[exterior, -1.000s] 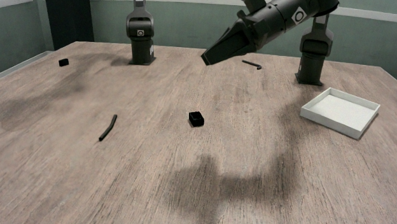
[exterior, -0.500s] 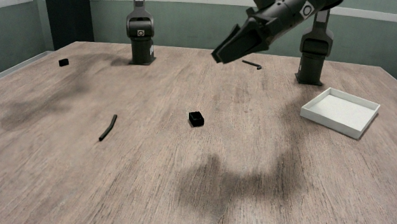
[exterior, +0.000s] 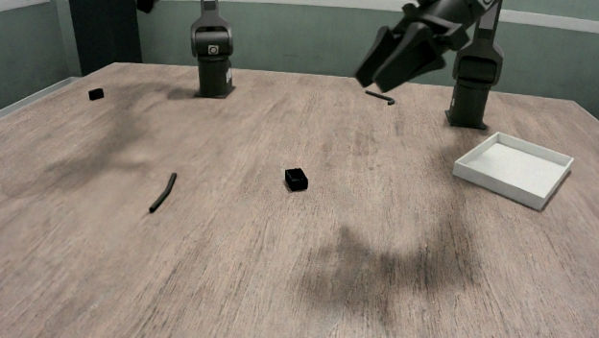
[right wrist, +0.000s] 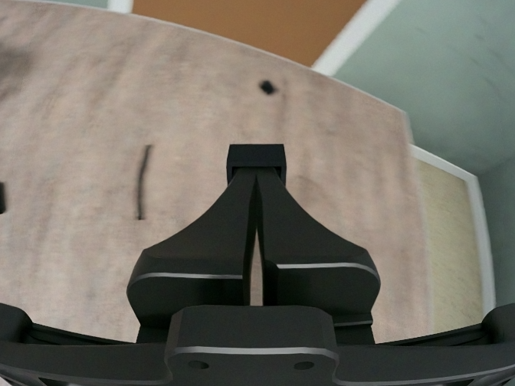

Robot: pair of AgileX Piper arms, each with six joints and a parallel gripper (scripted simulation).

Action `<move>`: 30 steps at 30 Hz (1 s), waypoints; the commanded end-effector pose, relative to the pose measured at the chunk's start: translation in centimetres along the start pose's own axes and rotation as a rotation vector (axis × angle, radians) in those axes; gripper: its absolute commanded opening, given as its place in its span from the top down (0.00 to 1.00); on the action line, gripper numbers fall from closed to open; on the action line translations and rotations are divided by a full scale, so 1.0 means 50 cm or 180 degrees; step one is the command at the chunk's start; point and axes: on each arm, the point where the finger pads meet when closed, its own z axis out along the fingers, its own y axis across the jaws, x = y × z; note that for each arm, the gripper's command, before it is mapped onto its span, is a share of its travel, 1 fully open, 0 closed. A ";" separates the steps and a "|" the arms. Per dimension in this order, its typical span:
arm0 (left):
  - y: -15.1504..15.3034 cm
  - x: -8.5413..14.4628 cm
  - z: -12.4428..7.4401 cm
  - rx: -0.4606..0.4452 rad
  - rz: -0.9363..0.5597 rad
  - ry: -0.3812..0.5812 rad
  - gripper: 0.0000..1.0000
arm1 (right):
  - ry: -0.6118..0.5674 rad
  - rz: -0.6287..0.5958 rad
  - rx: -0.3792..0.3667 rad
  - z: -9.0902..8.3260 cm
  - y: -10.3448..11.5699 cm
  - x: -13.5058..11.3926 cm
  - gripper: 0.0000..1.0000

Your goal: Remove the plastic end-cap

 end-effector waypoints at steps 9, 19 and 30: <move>-0.005 0.043 -0.064 -0.0177 -0.0408 0.0260 0.35 | -0.0126 0.0117 -0.0684 0.016 0.129 0.001 1.00; -0.016 0.107 -0.148 -0.0492 -0.0970 0.0557 0.35 | -0.0300 0.0397 -0.1498 0.005 0.279 0.001 1.00; -0.025 0.146 -0.195 -0.0712 -0.1292 0.0695 0.35 | -0.0411 0.0640 -0.1897 -0.012 0.348 -0.003 1.00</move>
